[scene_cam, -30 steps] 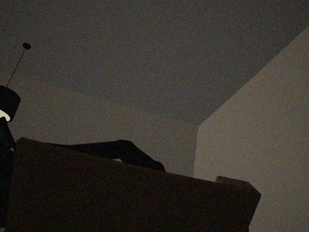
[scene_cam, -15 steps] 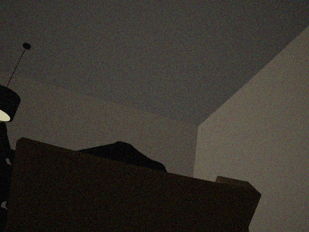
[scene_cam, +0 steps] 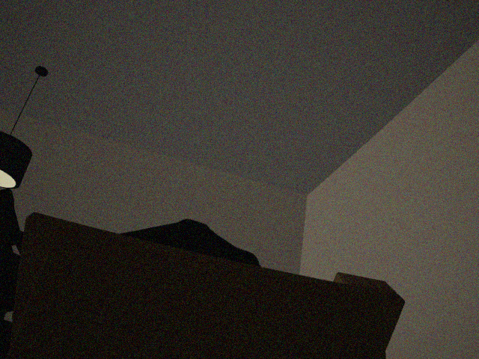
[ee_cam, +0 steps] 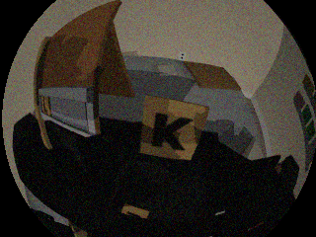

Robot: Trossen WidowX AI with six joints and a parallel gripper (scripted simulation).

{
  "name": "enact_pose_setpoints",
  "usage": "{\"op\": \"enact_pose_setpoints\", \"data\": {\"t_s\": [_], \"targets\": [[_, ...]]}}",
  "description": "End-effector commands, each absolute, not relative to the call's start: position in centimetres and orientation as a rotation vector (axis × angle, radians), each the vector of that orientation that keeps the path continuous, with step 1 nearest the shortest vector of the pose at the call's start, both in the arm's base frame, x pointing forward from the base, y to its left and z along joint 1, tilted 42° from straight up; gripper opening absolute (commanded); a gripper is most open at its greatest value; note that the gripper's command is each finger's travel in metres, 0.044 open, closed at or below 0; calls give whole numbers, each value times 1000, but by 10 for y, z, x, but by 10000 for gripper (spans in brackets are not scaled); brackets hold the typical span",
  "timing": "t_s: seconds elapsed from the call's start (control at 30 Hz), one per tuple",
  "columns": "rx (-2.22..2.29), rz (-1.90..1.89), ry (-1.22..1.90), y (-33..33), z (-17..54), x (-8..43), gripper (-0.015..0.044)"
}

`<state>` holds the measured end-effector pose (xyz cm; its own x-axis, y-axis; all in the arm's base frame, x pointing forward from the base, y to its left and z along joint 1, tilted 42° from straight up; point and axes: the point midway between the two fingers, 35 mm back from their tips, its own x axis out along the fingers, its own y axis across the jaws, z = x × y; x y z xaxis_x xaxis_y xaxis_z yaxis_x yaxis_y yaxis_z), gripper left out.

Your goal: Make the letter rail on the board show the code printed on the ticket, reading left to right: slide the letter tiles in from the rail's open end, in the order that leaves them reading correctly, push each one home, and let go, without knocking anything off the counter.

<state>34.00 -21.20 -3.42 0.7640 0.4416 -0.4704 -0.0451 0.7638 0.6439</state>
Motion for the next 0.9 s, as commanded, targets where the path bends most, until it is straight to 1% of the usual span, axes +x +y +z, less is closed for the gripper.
{"op": "enact_pose_setpoints", "data": {"t_s": [0.0,0.87], "targets": [[661,285,661,-209,-35,339,0],[662,285,661,-197,-29,338,0]]}}
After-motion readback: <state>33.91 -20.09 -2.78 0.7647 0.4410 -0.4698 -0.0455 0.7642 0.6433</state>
